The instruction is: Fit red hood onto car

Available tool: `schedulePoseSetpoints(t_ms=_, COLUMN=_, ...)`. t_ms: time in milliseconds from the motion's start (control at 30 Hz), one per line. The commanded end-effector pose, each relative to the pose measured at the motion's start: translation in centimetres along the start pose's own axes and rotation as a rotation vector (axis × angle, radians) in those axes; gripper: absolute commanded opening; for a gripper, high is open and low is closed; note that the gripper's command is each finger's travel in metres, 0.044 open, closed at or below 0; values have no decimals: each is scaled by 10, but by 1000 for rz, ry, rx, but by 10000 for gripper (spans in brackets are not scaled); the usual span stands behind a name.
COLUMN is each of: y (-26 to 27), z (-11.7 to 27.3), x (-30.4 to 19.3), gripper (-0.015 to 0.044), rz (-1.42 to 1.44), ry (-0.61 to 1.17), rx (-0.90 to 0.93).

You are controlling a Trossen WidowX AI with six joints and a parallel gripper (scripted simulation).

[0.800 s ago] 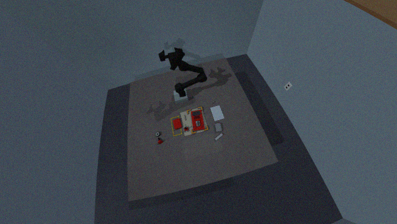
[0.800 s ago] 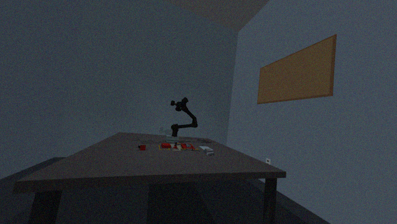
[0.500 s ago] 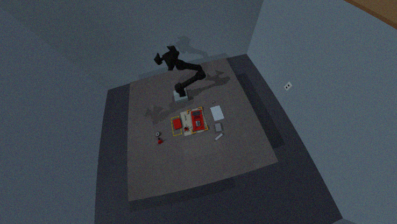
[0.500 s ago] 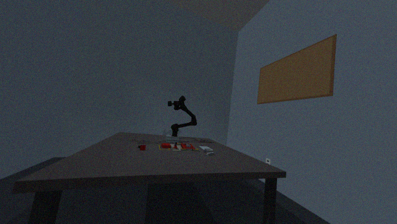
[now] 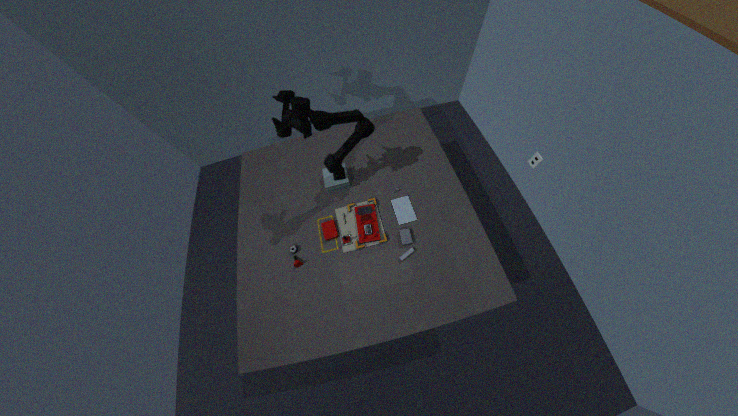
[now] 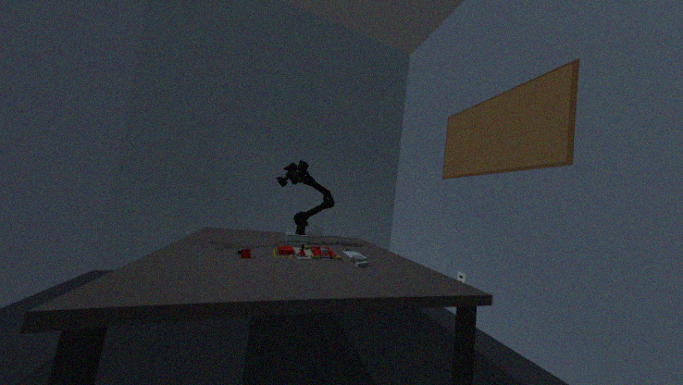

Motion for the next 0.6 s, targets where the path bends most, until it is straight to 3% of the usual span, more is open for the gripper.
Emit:
schedulePoseSetpoints(t_ms=0, y=-23, z=-2, x=-18, gripper=440, rz=213, ry=81, rx=-100)
schedulePoseSetpoints(t_ms=567, y=-147, z=36, x=-75, gripper=440, rz=1210, ry=647, rx=-446)
Point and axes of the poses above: the point midway between the two fingers, 35 mm back from their tips, its own z axis back along the fingers, its own y axis across the jaws, x = y × z, the point moved 7 cm from there along z, back along the fingers, and after that the axes turned 13 degrees about -z, right-handed, at the moved point
